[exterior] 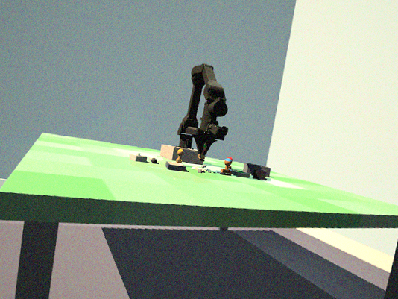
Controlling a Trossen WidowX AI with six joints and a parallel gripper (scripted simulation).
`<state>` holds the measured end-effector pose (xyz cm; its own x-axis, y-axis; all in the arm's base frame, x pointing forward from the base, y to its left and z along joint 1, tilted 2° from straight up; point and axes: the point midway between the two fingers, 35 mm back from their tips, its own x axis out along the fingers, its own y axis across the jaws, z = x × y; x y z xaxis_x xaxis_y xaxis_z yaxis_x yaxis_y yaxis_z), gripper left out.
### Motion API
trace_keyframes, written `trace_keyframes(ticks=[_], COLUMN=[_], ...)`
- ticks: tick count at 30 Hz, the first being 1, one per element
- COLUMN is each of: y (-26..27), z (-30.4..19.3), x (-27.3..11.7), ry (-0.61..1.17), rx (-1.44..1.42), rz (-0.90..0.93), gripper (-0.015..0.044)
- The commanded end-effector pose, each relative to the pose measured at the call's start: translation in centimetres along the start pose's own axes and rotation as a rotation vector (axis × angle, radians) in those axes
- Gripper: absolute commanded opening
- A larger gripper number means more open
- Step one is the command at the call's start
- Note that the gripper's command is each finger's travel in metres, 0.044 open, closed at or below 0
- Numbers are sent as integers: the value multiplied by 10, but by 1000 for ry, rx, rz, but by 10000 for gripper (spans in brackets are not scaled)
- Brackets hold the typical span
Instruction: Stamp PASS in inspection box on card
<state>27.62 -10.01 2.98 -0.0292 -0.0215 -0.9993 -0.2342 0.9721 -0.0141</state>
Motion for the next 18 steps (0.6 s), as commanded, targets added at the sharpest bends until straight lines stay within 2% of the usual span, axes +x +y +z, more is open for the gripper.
trace_keyframes(ticks=[1,18], y=[0,0], z=[2,0], x=[-11,-35], ry=[-15,-15], rx=[0,0], rz=[-5,-5], gripper=[0,0])
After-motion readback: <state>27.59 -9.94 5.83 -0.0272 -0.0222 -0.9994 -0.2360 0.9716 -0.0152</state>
